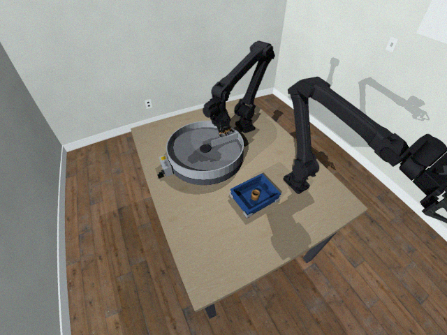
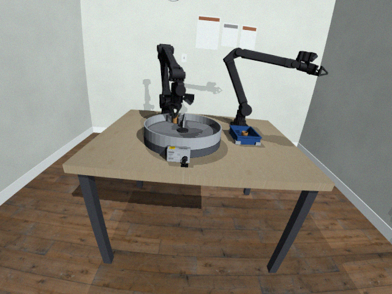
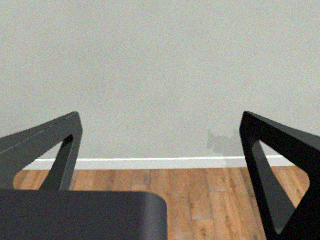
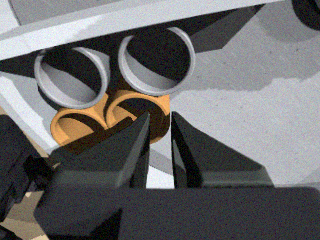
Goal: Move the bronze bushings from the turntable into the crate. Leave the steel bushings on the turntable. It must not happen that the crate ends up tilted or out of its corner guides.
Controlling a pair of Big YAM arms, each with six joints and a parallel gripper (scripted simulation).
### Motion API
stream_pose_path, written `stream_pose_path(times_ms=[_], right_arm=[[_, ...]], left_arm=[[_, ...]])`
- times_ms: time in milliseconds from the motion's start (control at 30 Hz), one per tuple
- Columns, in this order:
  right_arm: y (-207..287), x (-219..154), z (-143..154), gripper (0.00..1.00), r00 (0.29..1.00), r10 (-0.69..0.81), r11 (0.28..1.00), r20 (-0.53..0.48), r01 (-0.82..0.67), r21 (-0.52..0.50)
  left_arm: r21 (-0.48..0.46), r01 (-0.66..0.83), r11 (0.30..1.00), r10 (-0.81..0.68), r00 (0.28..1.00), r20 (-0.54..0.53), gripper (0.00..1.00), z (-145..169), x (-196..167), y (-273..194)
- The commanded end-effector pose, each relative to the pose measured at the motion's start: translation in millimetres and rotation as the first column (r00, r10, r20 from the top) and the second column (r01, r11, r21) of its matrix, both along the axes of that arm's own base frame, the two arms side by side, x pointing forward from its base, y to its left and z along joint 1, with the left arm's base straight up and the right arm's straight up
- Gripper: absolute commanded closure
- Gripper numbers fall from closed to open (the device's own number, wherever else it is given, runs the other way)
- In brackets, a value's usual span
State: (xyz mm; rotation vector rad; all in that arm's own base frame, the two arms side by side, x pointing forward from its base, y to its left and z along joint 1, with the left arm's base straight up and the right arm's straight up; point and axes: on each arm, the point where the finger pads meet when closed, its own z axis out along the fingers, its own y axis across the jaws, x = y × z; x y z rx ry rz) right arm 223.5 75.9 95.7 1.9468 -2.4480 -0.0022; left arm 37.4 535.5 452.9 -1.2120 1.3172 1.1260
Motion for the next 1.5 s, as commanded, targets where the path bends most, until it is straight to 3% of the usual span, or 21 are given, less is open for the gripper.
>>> stream_pose_path(times_ms=[0, 1467], right_arm=[[1.2, 8.4, -3.3, 0.85, 1.0, -0.003, 1.0, 0.017, 0.003, 0.011], [2.3, 11.5, -5.6, 0.85, 0.999, -0.003, 1.0, 0.036, 0.003, 0.018]], left_arm=[[0.086, -0.008, 0.996, 0.007, 1.0, 0.019, 0.0, 47.6, -2.5, 8.3], [0.086, -0.008, 0.996, 0.007, 1.0, 0.019, 0.0, 47.6, -2.5, 8.3]])
